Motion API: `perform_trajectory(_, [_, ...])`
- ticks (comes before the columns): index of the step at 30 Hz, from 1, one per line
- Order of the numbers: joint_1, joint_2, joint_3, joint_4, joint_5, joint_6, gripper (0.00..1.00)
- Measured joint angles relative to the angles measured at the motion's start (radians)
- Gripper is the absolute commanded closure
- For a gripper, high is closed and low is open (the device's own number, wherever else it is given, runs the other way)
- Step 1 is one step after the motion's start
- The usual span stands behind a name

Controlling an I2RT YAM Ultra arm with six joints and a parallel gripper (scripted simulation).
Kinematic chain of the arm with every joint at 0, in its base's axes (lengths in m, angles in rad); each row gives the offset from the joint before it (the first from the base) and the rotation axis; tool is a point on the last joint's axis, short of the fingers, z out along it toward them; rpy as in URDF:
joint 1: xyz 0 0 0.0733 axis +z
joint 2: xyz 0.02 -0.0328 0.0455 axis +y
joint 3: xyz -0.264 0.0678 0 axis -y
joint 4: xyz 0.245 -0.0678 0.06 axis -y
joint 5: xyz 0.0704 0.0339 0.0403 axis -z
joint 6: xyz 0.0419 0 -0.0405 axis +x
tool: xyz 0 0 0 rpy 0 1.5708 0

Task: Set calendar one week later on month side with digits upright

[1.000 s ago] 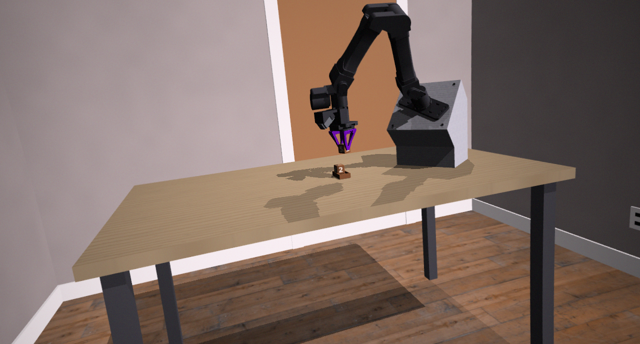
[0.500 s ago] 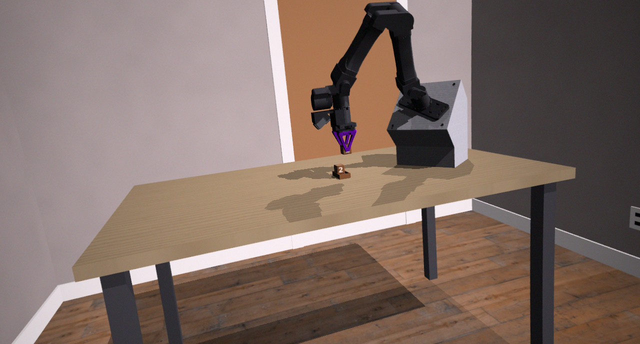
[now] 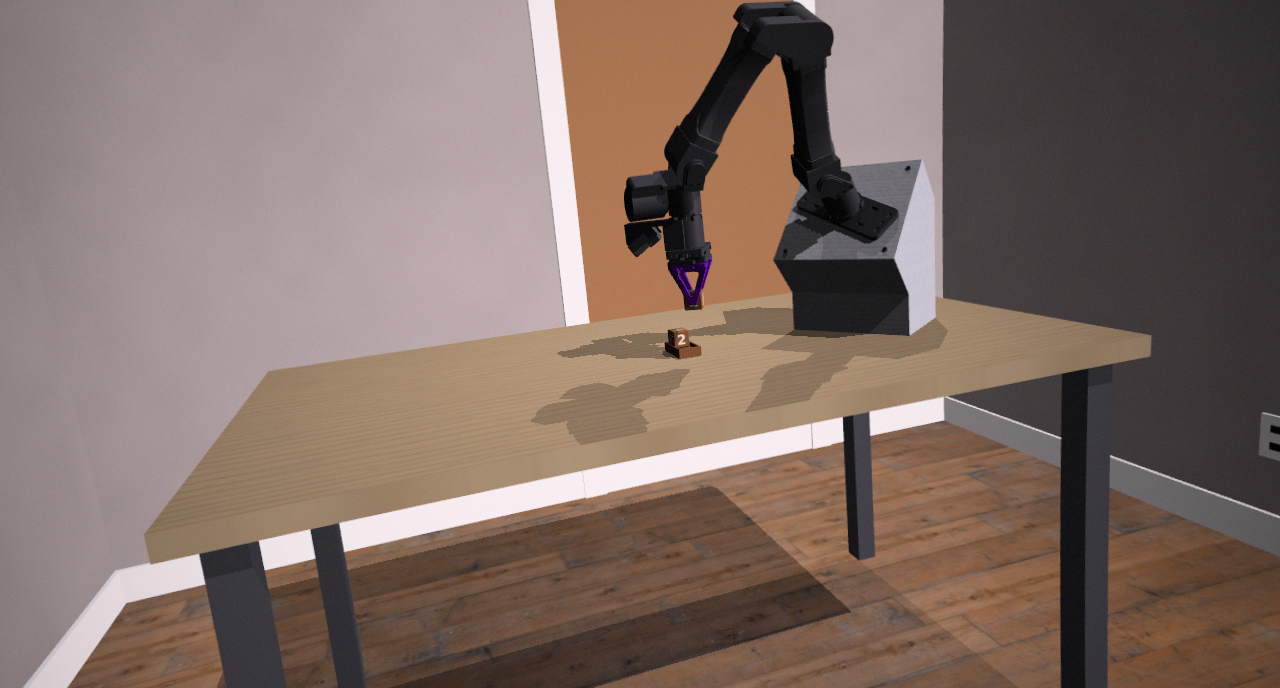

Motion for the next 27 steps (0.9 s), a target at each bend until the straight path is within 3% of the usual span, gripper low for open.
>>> perform_trajectory(27, [0.099,-0.056,-0.014,0.012,0.043,0.950,0.73])
